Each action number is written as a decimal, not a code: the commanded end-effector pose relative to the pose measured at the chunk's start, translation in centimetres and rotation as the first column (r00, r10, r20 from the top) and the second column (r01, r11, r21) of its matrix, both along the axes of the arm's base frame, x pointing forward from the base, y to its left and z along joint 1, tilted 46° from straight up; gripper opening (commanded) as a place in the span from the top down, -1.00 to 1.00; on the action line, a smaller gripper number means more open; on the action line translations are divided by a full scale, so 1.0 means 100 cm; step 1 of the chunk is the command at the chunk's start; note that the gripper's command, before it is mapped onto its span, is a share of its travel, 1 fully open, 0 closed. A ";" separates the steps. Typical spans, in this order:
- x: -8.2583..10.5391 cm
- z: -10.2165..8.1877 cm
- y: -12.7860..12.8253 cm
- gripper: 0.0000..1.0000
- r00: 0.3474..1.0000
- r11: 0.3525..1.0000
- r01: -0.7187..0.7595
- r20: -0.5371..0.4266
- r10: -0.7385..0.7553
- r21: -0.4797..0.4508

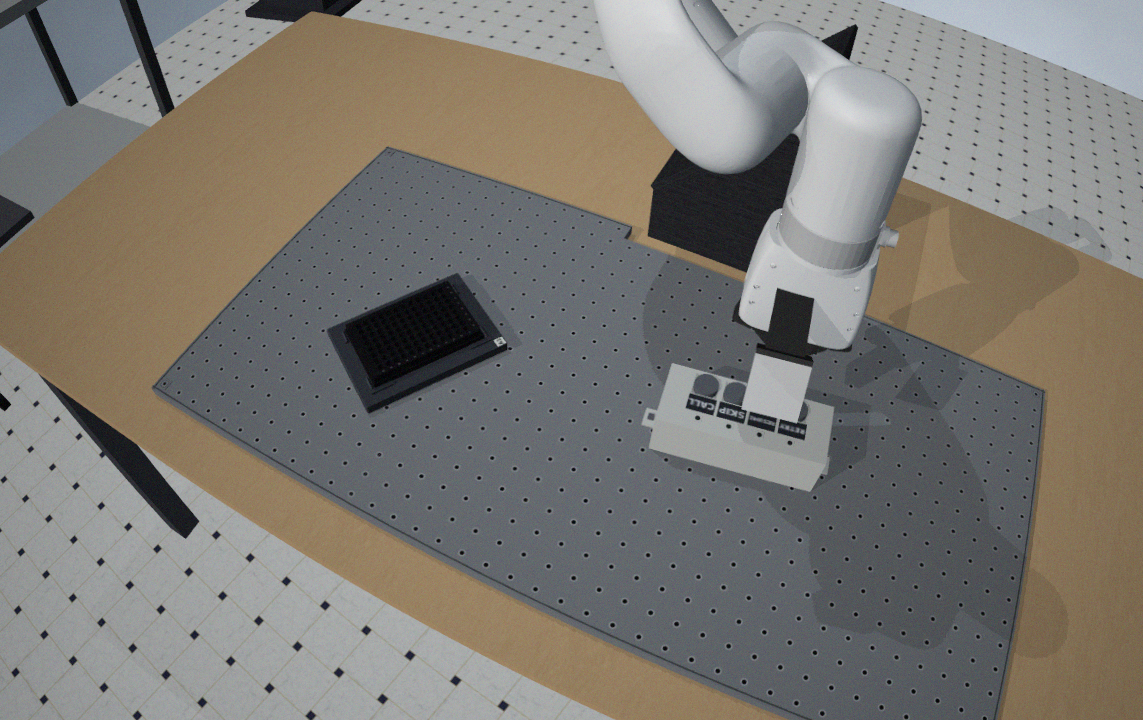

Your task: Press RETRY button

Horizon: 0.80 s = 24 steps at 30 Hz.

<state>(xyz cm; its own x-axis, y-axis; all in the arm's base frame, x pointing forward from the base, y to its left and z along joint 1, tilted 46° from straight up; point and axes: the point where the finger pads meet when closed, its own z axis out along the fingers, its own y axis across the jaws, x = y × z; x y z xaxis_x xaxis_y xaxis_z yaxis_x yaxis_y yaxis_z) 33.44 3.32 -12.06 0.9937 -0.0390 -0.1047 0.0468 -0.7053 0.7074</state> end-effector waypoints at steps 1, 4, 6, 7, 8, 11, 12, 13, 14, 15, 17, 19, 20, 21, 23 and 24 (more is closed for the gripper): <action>0.001 -0.003 0.018 1.00 1.000 1.000 -0.001 0.002 0.001 0.001; 0.000 -0.006 0.033 1.00 1.000 1.000 -0.001 0.002 0.001 0.001; 0.000 -0.007 0.037 1.00 1.000 1.000 -0.001 0.002 0.001 0.001; 0.000 -0.007 0.037 1.00 1.000 1.000 -0.001 0.002 0.001 0.001; 0.000 -0.007 0.037 1.00 1.000 1.000 -0.001 0.002 0.001 0.001; 0.000 -0.007 0.037 1.00 1.000 1.000 -0.001 0.002 0.001 0.001; 0.000 -0.007 0.037 1.00 1.000 1.000 -0.001 0.002 0.001 0.001; 0.000 -0.007 0.037 1.00 1.000 1.000 -0.001 0.002 0.001 0.001; 0.000 -0.007 0.037 1.00 1.000 1.000 -0.001 0.002 0.001 0.001; 0.000 -0.007 0.037 1.00 1.000 1.000 -0.001 0.002 0.001 0.001; 0.000 -0.007 0.037 1.00 1.000 1.000 -0.001 0.002 0.001 0.001; 0.000 -0.007 0.037 1.00 1.000 1.000 -0.001 0.002 0.001 0.001; 0.000 -0.007 0.037 1.00 1.000 1.000 -0.001 0.002 0.001 0.001; 0.000 -0.007 0.037 1.00 1.000 1.000 -0.001 0.002 0.001 0.001; 0.000 -0.009 0.035 1.00 1.000 1.000 -0.001 0.002 0.001 0.001; 0.000 -0.010 0.034 1.00 1.000 1.000 -0.001 0.002 0.001 0.001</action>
